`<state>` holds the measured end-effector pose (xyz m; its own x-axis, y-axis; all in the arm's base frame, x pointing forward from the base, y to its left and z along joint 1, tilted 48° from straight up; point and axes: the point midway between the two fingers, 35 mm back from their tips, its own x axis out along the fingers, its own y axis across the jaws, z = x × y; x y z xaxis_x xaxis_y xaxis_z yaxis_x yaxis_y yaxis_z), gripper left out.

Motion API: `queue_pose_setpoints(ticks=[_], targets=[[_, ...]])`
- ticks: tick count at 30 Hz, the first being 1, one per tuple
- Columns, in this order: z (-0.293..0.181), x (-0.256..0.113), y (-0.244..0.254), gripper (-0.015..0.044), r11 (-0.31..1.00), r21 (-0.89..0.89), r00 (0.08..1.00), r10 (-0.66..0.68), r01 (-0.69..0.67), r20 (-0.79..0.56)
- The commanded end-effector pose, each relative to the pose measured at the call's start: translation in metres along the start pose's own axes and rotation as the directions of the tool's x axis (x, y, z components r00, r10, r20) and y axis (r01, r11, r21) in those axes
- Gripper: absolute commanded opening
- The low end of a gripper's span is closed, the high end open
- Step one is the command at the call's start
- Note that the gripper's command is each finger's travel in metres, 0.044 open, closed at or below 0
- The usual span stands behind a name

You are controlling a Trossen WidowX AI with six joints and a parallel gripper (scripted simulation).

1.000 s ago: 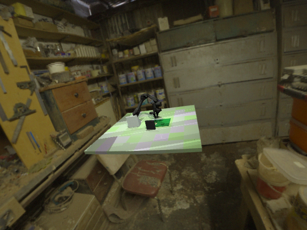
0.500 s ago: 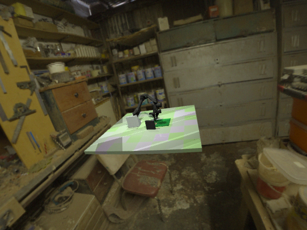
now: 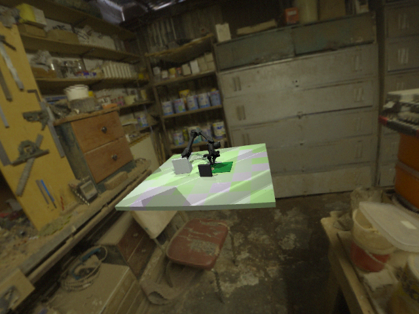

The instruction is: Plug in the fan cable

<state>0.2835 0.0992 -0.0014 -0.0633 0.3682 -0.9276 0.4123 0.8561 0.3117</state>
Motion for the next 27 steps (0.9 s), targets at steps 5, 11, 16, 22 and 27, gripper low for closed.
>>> queue_pose_setpoints(ticks=[5,11,16,22,27], targets=[[-0.0015,0.006,-0.0023,0.0,0.999,0.01,0.994,-0.053,0.053,0.092],[-0.0016,0.009,-0.0022,0.0,0.997,0.018,0.983,-0.081,0.079,0.163],[-0.0016,0.0108,-0.0017,0.0,0.995,0.027,0.97,-0.098,0.095,0.223],[-0.0016,0.012,-0.0007,0.0,0.994,0.041,0.949,-0.112,0.105,0.295],[-0.0017,0.0122,0.0004,0.0,0.993,0.053,0.927,-0.119,0.107,0.355]])
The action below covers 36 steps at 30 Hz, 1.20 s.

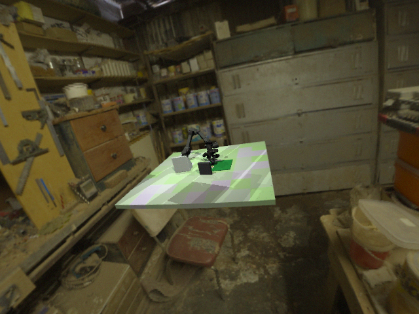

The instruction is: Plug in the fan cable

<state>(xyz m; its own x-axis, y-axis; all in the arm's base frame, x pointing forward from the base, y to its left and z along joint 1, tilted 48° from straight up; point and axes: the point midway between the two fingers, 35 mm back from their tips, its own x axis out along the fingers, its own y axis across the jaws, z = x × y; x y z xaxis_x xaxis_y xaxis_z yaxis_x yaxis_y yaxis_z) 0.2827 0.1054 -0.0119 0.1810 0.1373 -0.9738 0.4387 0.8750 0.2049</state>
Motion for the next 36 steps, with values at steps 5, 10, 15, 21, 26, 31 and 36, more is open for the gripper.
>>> queue_pose_setpoints(ticks=[5,10,15,21,26,31,36], targets=[[-0.001,-0.001,0.0,0.0,1.0,0.027,0.994,-0.009,0.006,0.107],[-0.001,-0.002,0.002,0.0,0.999,0.043,0.985,-0.007,-0.001,0.171],[-0.001,-0.004,0.003,0.0,0.998,0.06,0.972,-0.001,-0.014,0.234],[-0.002,-0.007,0.005,0.0,0.996,0.082,0.952,0.011,-0.038,0.307],[-0.002,-0.011,0.007,0.0,0.993,0.101,0.93,0.024,-0.065,0.367],[-0.003,-0.015,0.008,0.0,0.988,0.119,0.905,0.038,-0.098,0.424],[-0.004,-0.02,0.009,0.0,0.981,0.136,0.876,0.055,-0.136,0.479]])
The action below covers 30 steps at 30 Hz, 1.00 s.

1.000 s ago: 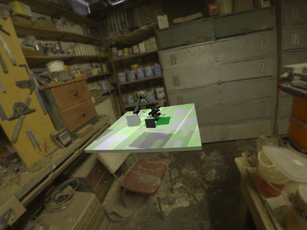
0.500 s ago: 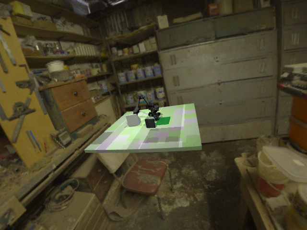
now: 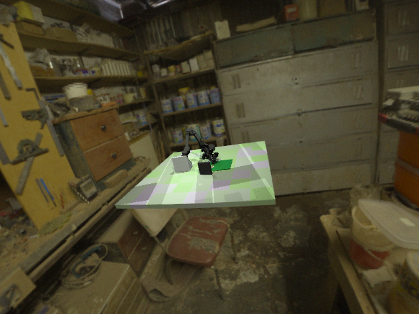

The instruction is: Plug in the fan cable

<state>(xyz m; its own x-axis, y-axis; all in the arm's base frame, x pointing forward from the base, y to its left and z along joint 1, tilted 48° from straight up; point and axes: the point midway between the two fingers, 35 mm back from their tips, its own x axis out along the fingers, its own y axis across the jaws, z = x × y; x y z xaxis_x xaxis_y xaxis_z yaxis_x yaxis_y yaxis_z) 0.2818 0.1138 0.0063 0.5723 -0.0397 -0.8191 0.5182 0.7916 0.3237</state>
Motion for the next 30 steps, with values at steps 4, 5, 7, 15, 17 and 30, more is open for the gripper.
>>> queue_pose_setpoints(ticks=[4,5,7,15,17,30], targets=[[0.001,-0.007,0.0,0.0,0.998,0.053,0.996,0.035,-0.04,0.086],[0.002,-0.008,0.0,0.0,0.997,0.06,0.994,0.041,-0.046,0.097],[0.002,-0.011,0.0,0.0,0.996,0.073,0.992,0.051,-0.06,0.118],[0.004,-0.02,0.002,0.0,0.984,0.129,0.975,0.095,-0.122,0.201],[0.004,-0.022,0.002,0.0,0.98,0.143,0.969,0.105,-0.139,0.221],[0.007,-0.034,0.002,0.0,0.957,0.197,0.943,0.148,-0.212,0.297]])
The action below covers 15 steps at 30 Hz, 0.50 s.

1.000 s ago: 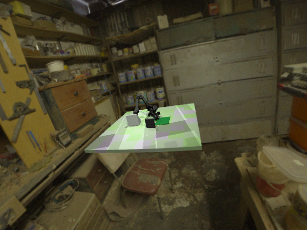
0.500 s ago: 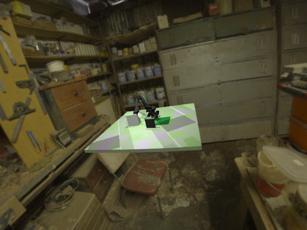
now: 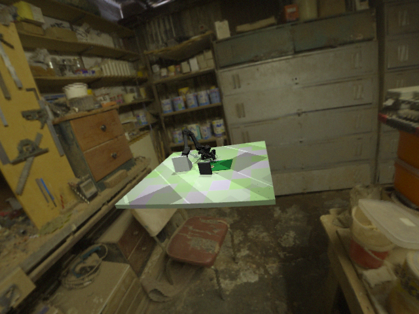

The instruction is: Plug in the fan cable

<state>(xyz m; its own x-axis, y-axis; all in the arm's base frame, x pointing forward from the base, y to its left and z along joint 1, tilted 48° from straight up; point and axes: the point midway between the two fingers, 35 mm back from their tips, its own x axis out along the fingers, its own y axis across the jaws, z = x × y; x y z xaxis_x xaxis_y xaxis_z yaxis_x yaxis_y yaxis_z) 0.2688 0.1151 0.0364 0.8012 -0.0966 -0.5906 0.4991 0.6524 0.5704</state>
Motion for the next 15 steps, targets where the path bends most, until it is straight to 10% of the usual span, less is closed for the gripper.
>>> queue_pose_setpoints(ticks=[1,15], targets=[[0.0035,-0.0007,-0.0006,0.0,1.0,0.001,1.0,-0.001,0.001,0.002],[0.0085,-0.0012,-0.0009,0.0,1.0,-0.002,1.0,-0.004,0.004,-0.003]])
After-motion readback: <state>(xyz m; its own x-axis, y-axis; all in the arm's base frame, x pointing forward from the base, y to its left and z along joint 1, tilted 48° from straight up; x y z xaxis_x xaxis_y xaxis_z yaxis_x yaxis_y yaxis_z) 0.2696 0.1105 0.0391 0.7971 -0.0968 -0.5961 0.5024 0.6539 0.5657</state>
